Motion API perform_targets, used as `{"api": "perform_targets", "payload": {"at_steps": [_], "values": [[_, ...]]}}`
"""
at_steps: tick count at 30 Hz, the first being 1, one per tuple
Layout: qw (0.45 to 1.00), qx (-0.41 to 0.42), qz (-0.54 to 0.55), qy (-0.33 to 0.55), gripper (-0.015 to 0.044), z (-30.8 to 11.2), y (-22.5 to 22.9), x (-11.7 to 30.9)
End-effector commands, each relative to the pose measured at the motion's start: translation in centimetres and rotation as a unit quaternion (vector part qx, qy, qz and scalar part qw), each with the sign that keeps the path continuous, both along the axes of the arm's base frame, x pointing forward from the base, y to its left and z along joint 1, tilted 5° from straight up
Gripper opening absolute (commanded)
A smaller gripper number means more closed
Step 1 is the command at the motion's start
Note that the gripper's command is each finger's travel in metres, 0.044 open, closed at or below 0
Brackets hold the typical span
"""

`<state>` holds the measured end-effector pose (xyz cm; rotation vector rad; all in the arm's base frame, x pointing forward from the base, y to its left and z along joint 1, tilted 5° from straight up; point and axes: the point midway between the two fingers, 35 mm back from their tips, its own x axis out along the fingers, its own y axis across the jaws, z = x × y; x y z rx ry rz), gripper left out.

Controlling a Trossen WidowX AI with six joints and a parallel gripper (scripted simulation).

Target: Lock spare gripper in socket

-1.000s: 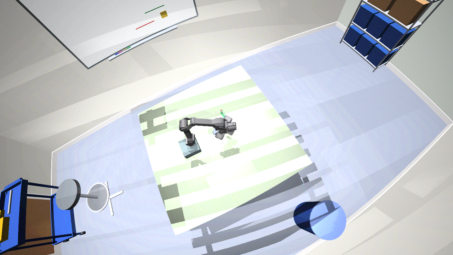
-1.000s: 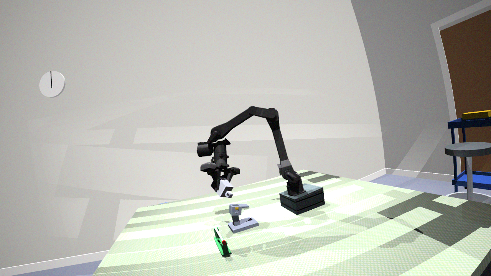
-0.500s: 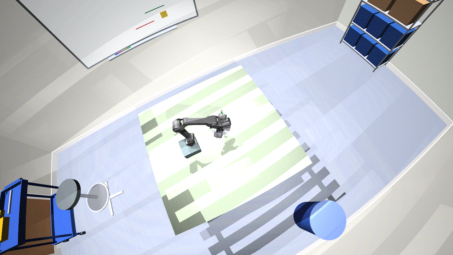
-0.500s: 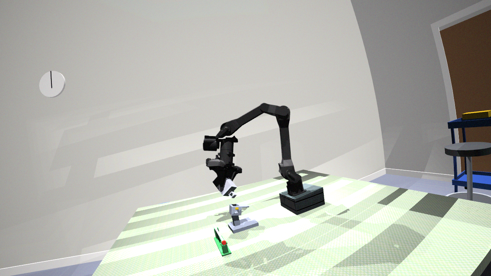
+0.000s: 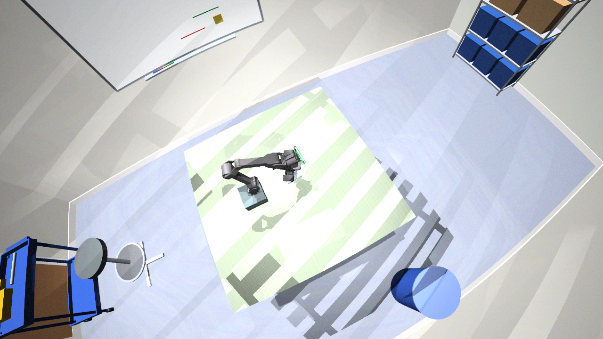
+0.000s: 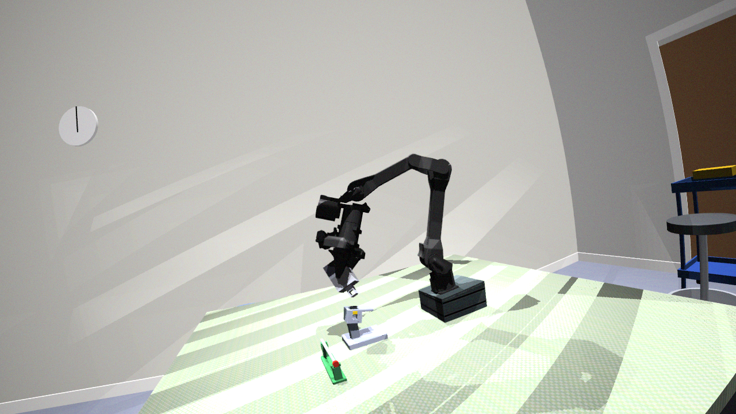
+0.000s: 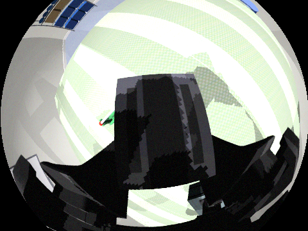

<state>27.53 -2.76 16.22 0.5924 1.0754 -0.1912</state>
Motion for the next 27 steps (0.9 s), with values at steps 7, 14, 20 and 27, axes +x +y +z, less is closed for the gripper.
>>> {"api": "perform_targets", "payload": {"at_steps": [7,14,20,27], "values": [[0.996,-0.051,0.043,-0.060,0.0000,0.6,0.9,-0.8],[0.989,-0.087,0.071,-0.096,0.0000,0.7,1.5,-1.4],[0.981,-0.116,0.092,-0.127,0.0000,0.7,1.9,-2.0],[0.969,-0.149,0.116,-0.163,0.0000,0.7,2.4,-2.5]]}}
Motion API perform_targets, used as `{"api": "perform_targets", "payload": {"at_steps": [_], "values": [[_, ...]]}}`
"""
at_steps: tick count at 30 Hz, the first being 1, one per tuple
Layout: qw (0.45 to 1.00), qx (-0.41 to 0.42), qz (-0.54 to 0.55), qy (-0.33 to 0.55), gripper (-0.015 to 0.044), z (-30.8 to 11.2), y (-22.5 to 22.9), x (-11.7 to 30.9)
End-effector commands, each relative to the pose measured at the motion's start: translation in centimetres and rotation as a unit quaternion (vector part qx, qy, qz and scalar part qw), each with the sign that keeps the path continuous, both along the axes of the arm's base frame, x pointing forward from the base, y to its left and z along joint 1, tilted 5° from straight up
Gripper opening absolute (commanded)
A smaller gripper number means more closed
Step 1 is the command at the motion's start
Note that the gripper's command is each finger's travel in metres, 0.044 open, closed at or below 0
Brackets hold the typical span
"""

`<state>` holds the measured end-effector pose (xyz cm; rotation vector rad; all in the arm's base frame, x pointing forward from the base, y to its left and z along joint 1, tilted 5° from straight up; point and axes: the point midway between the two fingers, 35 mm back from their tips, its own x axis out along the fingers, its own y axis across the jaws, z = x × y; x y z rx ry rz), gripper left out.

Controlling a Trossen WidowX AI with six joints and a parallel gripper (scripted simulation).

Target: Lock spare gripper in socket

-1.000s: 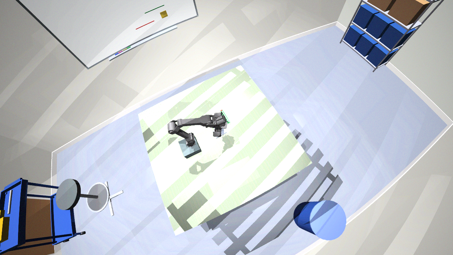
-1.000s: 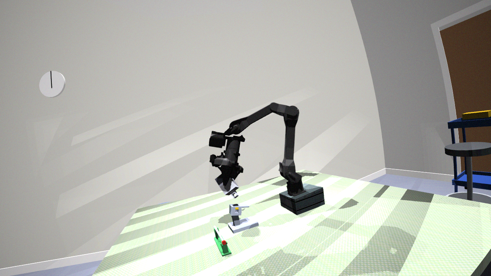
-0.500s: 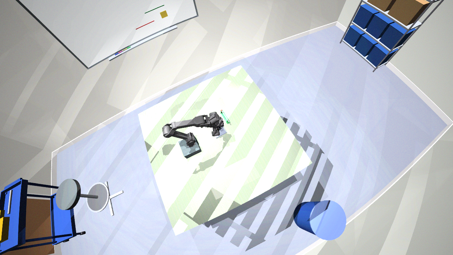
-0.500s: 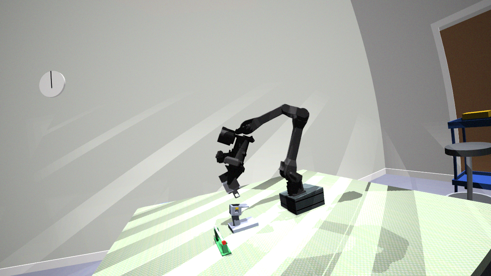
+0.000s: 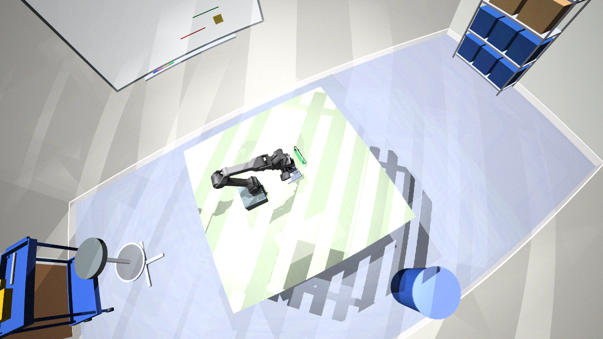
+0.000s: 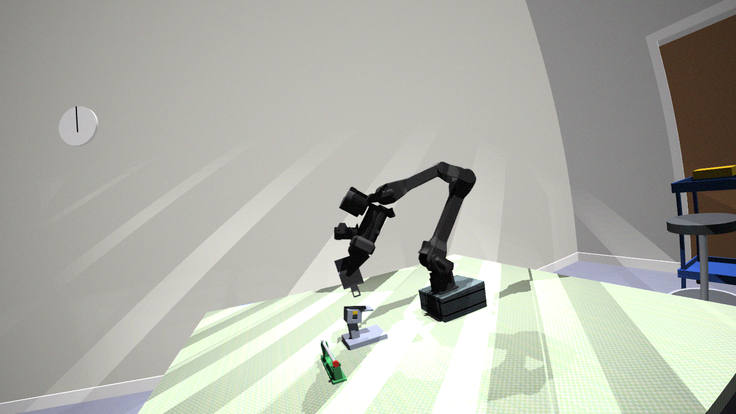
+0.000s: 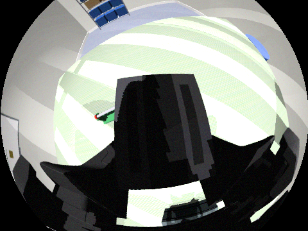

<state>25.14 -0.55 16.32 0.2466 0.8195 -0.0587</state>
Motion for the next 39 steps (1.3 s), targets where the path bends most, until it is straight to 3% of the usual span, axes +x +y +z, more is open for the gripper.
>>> {"api": "perform_targets", "payload": {"at_steps": [1,27,39], "values": [[0.999,-0.019,0.012,-0.031,0.0000,0.6,0.2,-0.2],[0.974,-0.129,0.079,-0.169,0.0000,0.1,1.6,-2.0],[0.973,-0.132,0.080,-0.173,0.0000,0.0,1.6,-2.0]]}}
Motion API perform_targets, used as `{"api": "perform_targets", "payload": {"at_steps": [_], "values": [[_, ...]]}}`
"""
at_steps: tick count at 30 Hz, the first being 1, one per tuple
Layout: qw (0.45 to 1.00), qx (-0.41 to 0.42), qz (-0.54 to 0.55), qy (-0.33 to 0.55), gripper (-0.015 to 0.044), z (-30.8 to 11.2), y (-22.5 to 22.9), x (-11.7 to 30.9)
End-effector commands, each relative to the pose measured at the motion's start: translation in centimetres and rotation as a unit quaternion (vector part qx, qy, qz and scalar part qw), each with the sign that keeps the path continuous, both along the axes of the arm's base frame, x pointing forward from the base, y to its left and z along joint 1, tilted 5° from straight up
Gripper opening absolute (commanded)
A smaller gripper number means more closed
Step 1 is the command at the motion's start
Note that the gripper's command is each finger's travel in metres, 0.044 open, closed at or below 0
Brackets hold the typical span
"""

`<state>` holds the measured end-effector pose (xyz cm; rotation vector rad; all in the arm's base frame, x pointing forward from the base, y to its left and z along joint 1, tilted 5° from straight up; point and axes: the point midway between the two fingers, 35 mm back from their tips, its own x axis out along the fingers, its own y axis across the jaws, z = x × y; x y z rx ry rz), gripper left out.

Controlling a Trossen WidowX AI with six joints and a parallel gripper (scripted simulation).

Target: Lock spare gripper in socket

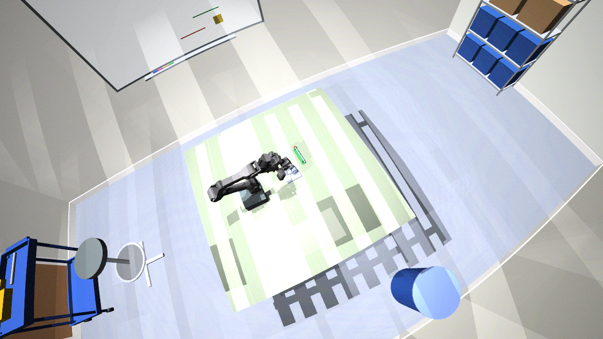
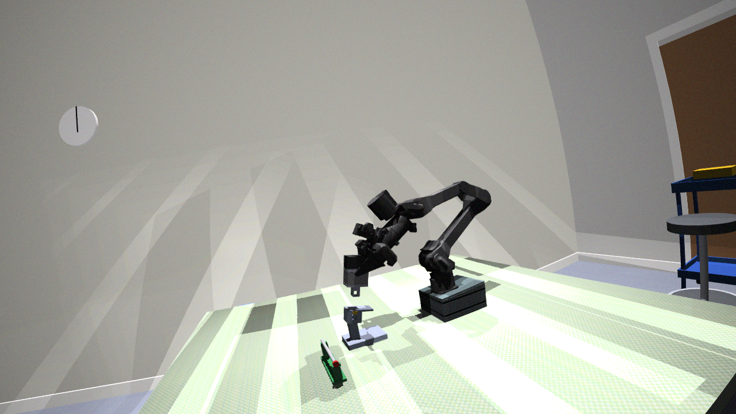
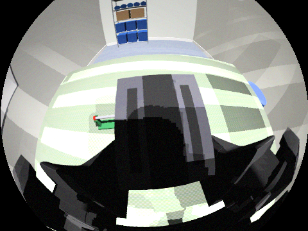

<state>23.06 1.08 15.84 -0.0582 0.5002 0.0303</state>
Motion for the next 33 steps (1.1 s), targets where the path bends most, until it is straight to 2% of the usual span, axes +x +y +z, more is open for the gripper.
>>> {"api": "perform_targets", "payload": {"at_steps": [1,33], "values": [[1.000,-0.002,0.000,-0.012,0.0000,0.5,-0.1,0.1],[1.000,-0.001,0.000,-0.009,0.0000,-3.8,-0.2,1.8]]}}
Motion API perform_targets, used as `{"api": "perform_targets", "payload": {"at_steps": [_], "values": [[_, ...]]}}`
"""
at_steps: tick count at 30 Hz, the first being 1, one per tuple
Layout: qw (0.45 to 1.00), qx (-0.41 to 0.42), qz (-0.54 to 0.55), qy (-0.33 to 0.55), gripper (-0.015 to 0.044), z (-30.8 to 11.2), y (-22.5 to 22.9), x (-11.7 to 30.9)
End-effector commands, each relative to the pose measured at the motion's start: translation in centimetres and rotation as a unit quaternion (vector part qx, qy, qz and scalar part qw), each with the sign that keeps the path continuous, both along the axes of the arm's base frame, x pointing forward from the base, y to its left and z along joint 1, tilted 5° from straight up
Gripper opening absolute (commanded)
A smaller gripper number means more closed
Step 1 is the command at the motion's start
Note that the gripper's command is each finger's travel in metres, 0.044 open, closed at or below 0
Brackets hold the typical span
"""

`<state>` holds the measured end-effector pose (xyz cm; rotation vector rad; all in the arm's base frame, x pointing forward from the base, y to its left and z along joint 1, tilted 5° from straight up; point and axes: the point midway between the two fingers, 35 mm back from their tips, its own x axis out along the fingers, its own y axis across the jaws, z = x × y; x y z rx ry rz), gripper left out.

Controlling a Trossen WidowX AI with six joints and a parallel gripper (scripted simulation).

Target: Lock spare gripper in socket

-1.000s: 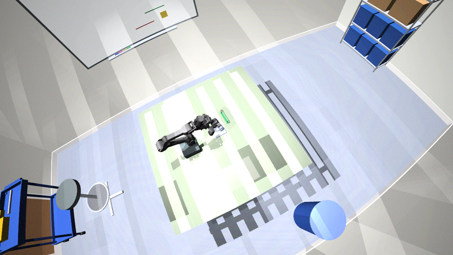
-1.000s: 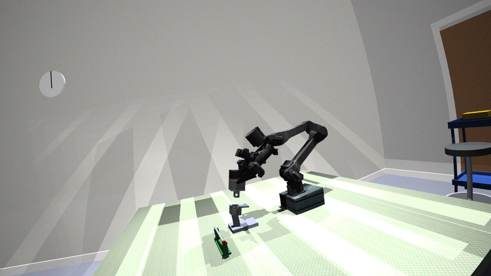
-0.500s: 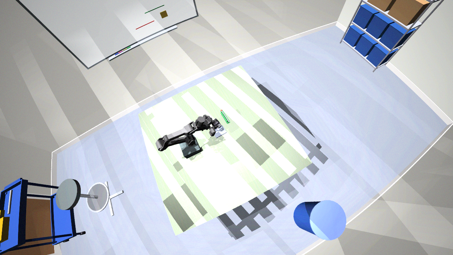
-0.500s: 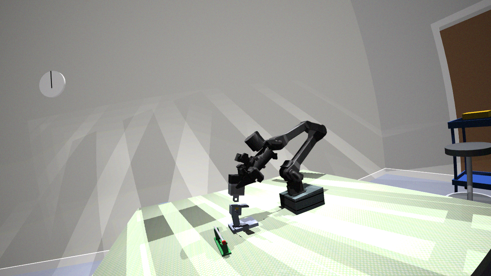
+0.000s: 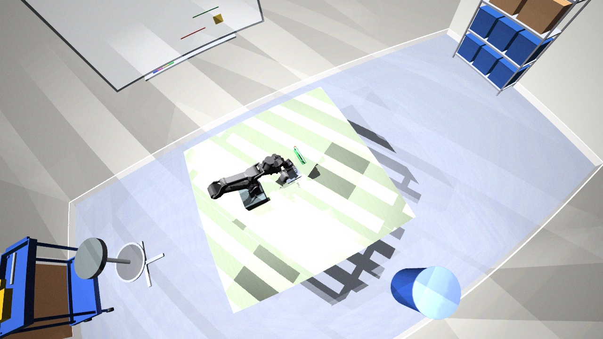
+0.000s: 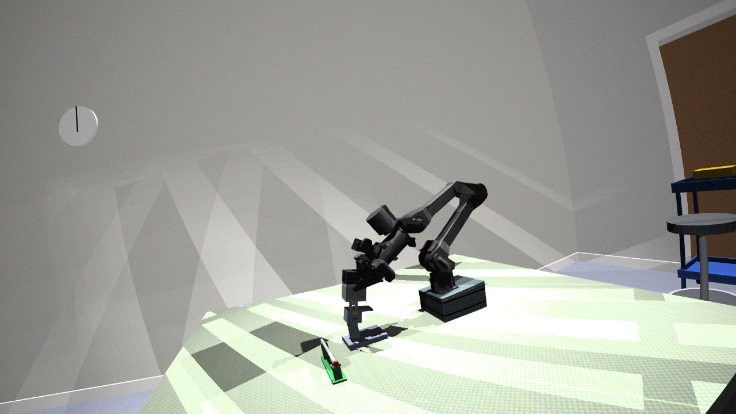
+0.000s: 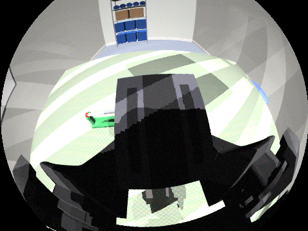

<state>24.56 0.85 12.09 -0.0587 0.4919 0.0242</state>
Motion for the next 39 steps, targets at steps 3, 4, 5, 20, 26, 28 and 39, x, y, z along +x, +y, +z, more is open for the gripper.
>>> {"api": "perform_targets", "payload": {"at_steps": [3,4,5,20,26,28,39], "values": [[1.000,0.000,0.003,-0.004,0.0000,-0.5,0.0,0.4],[1.000,0.000,0.003,-0.004,0.0000,-0.7,0.0,0.5],[1.000,0.000,0.003,-0.004,0.0000,-0.8,0.0,0.5],[1.000,0.001,0.000,-0.006,0.0000,-2.2,-0.1,1.0],[1.000,0.001,0.000,-0.006,0.0000,-2.2,-0.1,1.0],[1.000,0.001,0.000,-0.006,0.0000,-2.2,-0.1,1.0],[1.000,0.001,0.000,-0.006,0.0263,-2.2,-0.1,1.0]]}}
